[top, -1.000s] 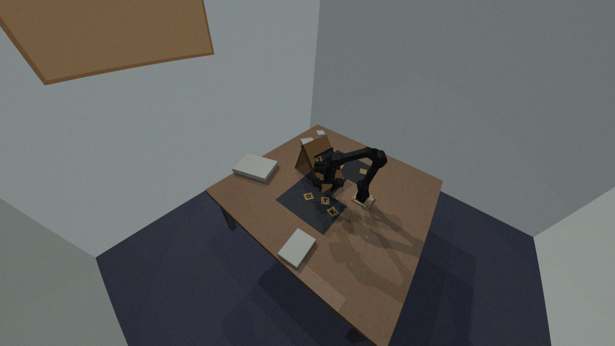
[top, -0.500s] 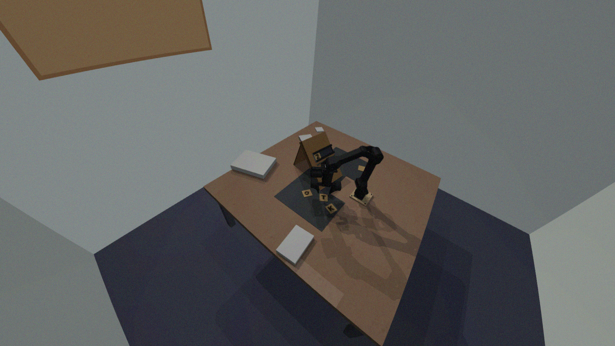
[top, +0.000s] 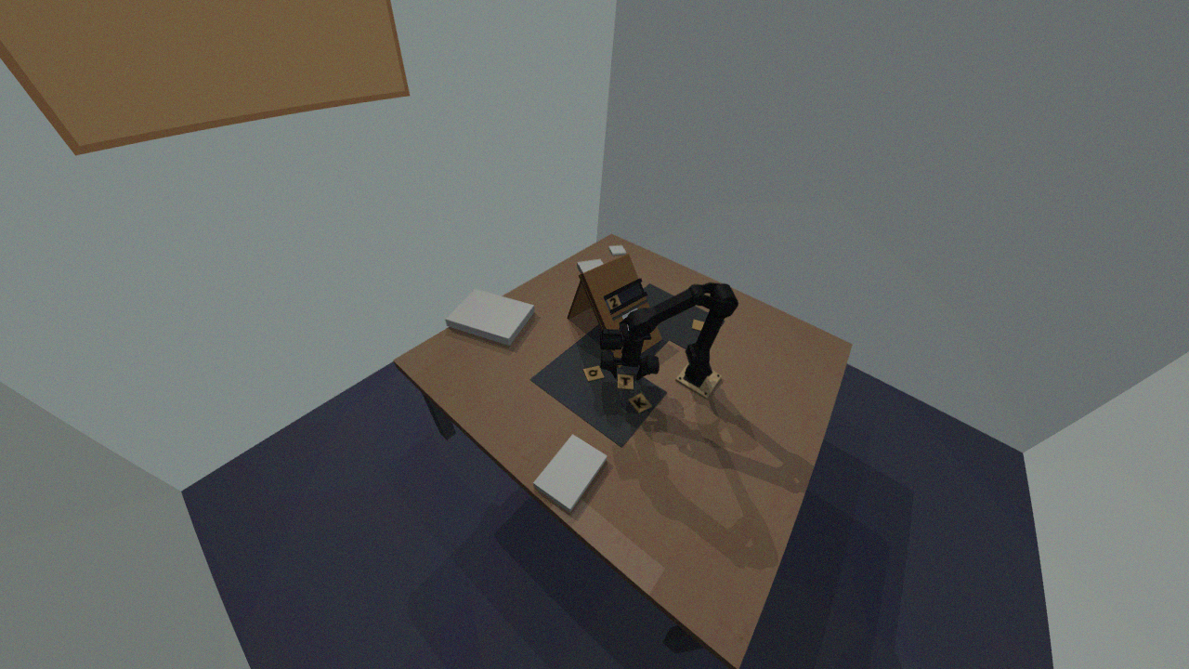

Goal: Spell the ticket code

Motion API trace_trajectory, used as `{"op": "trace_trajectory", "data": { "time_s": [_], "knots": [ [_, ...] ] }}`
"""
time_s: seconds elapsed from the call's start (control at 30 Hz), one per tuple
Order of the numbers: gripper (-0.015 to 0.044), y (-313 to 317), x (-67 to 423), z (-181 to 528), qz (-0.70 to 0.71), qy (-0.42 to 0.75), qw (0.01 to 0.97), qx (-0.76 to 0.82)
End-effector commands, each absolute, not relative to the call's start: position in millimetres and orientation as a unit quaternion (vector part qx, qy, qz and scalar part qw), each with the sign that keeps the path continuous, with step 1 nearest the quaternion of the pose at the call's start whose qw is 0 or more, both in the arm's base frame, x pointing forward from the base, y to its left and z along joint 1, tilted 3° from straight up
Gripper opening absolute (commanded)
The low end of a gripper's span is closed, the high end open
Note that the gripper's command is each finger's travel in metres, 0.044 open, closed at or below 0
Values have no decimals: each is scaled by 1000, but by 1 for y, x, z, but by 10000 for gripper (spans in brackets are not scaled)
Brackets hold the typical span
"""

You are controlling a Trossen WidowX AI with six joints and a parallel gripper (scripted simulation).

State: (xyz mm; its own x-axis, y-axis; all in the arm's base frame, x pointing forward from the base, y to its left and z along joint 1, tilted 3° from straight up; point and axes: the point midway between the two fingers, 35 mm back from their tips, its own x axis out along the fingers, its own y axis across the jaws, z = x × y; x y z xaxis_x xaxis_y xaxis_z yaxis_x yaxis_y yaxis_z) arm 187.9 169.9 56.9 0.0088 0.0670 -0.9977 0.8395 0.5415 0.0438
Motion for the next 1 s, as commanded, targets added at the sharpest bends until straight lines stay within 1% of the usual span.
{"op": "trace_trajectory", "data": {
  "time_s": [0.0,0.37,0.7,0.77,0.97],
  "knots": [
    [340,170,188,55,-316,628,613,360],
    [340,171,188,39,-316,628,613,360],
    [340,171,188,38,-316,628,613,360],
    [288,171,188,38,-316,628,613,360],
    [248,171,188,37,-316,628,613,360]
  ]
}}
